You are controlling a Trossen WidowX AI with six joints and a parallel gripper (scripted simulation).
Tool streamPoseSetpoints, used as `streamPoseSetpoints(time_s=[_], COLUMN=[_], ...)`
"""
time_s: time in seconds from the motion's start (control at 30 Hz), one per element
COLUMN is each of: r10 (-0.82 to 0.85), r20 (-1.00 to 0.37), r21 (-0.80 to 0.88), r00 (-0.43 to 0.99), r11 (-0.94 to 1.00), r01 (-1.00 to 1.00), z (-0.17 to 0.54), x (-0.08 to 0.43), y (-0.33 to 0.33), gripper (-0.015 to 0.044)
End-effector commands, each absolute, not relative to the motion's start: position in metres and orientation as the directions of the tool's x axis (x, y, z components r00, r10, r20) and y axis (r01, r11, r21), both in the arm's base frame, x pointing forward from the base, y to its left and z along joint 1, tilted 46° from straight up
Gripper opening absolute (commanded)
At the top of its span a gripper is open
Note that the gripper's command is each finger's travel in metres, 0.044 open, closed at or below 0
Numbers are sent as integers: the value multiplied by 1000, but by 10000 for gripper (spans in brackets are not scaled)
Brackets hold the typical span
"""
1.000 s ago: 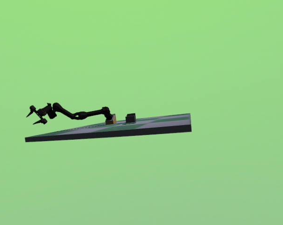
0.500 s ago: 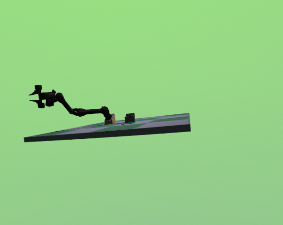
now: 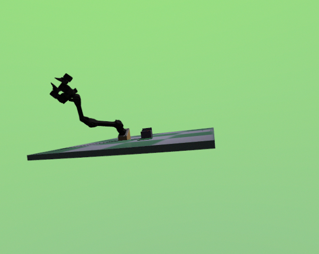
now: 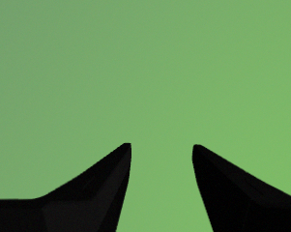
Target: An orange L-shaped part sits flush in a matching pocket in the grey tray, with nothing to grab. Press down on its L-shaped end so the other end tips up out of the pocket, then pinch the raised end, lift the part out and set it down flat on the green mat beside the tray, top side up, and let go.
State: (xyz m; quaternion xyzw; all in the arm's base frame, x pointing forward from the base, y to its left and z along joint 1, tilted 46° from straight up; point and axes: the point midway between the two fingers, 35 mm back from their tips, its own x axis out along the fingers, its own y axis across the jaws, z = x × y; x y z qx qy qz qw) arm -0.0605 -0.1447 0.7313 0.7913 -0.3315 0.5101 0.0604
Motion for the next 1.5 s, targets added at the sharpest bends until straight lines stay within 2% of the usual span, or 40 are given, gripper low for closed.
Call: streamPoseSetpoints(time_s=[0.0,0.23,0.37,0.47,0.67,0.93,1.1,1.23,1.47], r10=[-357,-183,-121,-44,48,164,194,193,113], r20=[854,804,779,711,599,283,52,-145,-491], r21=[-29,329,426,571,733,957,989,944,679], r00=[378,565,615,702,799,945,980,971,864], r11=[-759,-656,-618,-545,-434,-119,124,321,671], r01=[-651,-680,-661,-614,-524,-266,-77,77,298], z=[737,721,709,688,651,557,486,422,300], x=[-2,88,125,168,223,304,342,362,375], y=[-98,-25,4,37,79,146,178,199,219], gripper=[180,180,180,180,180,180,180,180,180])
